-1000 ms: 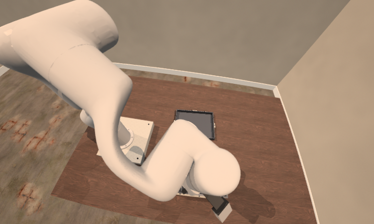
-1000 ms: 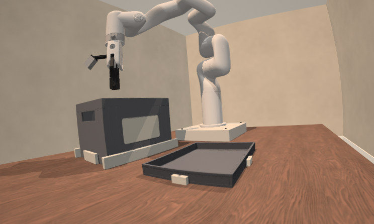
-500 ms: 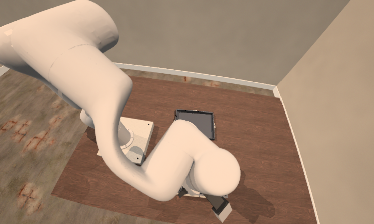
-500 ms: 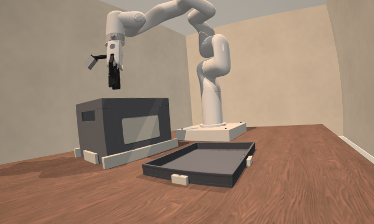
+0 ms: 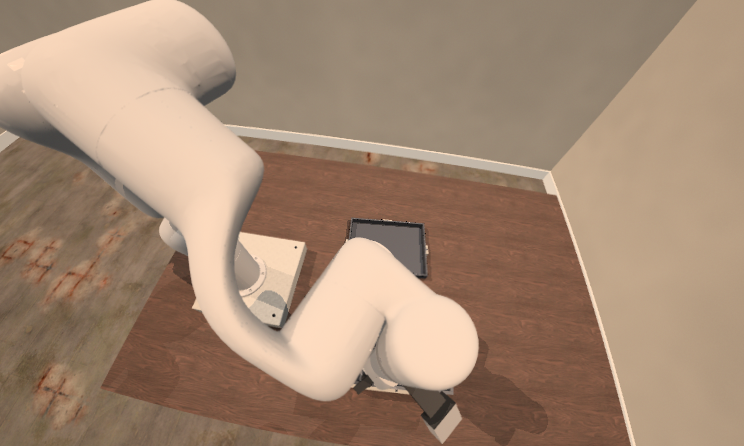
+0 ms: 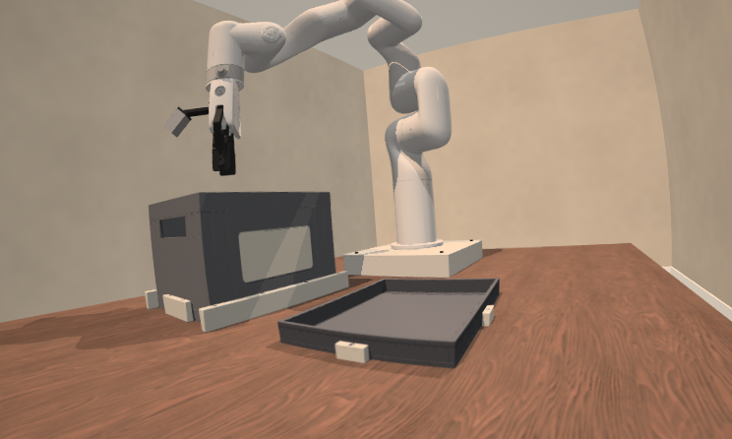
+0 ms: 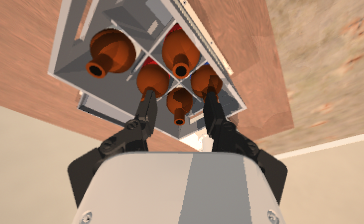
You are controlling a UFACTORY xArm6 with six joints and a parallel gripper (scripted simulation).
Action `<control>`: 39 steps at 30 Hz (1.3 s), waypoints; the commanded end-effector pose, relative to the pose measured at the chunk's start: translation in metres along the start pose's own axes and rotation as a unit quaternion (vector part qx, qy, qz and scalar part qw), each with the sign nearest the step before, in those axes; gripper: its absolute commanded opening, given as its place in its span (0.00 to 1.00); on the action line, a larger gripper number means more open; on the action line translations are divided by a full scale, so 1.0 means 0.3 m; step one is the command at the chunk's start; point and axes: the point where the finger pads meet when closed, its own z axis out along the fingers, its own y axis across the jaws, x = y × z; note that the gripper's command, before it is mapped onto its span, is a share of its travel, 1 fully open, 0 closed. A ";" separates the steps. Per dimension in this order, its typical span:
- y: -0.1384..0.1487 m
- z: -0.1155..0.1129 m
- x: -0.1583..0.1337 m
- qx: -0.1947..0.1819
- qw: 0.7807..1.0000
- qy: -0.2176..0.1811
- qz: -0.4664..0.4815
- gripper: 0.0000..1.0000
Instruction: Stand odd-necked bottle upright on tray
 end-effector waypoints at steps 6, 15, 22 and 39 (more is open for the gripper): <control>-0.001 -0.005 0.004 0.001 1.000 0.002 0.000 0.65; -0.001 0.003 0.004 0.001 1.000 0.002 0.000 0.65; -0.001 0.022 0.005 0.001 1.000 0.002 0.000 0.65; 0.000 0.086 0.010 0.001 1.000 0.002 0.000 0.65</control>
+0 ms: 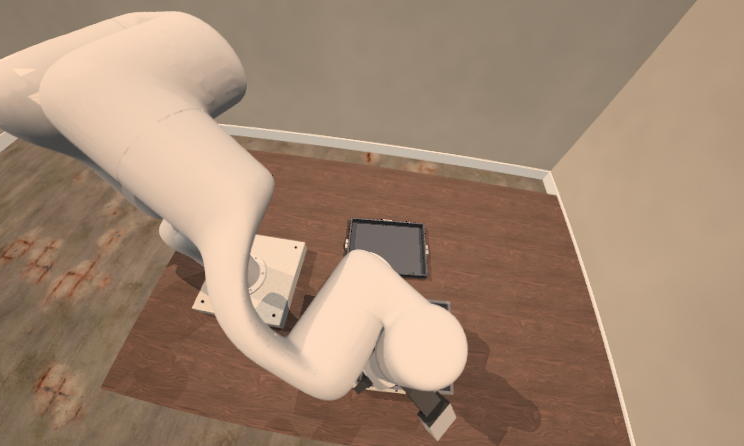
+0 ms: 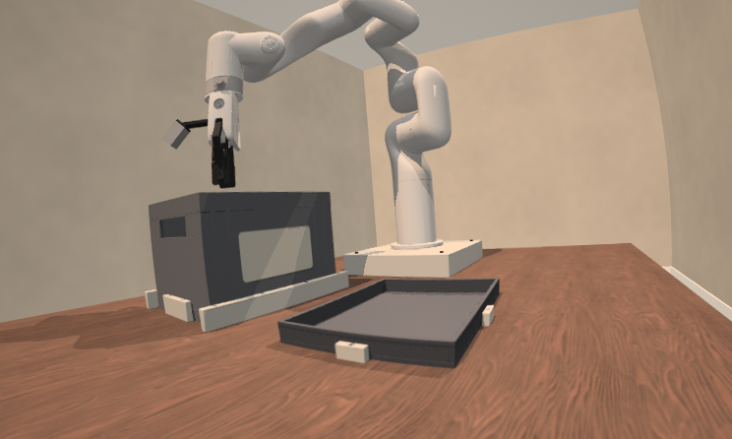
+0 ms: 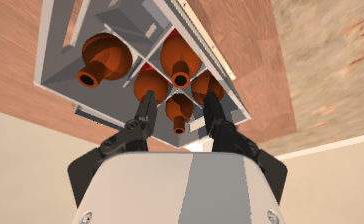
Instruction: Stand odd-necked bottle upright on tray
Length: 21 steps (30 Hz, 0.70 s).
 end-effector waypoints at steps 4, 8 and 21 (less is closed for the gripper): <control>-0.001 0.023 0.006 0.001 1.000 0.002 0.000 0.65; -0.001 0.037 0.007 0.001 1.000 0.002 0.000 0.65; 0.000 0.059 0.008 0.001 1.000 0.002 0.000 0.65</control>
